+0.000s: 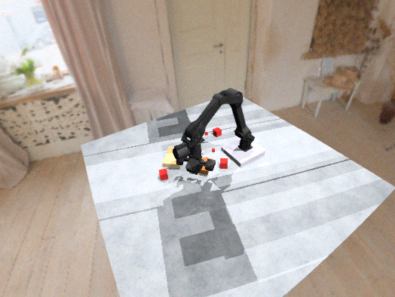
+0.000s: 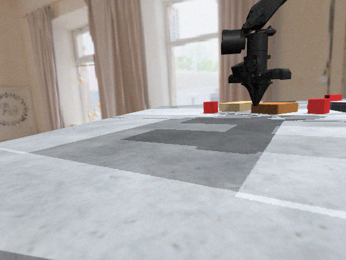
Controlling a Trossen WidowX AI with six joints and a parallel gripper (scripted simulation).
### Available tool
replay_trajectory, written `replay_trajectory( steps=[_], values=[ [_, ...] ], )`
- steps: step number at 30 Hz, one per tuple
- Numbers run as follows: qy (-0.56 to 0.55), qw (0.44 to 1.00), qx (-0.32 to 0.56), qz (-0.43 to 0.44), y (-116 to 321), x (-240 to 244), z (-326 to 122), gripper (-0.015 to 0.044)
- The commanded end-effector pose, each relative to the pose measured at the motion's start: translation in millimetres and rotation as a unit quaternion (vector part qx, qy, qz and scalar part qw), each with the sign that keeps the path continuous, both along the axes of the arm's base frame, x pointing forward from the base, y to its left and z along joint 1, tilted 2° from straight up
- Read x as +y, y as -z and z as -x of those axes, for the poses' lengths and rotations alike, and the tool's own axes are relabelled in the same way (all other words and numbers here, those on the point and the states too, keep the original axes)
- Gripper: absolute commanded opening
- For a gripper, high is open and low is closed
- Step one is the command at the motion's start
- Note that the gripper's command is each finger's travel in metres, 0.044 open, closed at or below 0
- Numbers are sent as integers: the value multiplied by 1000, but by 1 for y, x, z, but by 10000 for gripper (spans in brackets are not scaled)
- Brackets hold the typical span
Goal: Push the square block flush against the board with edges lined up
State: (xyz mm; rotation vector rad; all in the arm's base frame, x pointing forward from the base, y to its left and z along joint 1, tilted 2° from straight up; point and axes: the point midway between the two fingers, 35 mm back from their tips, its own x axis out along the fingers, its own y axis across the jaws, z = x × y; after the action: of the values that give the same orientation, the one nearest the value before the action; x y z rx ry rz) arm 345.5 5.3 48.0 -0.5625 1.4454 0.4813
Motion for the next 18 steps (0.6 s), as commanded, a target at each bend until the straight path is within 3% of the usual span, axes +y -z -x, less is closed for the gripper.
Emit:
replay_trajectory(
  steps=[1, 18],
  values=[
    [-3, 1000, 9, 1, 21, -1, 3, 0],
    [-3, 1000, 10, 1, 21, -12, 15, 0]
  ],
)
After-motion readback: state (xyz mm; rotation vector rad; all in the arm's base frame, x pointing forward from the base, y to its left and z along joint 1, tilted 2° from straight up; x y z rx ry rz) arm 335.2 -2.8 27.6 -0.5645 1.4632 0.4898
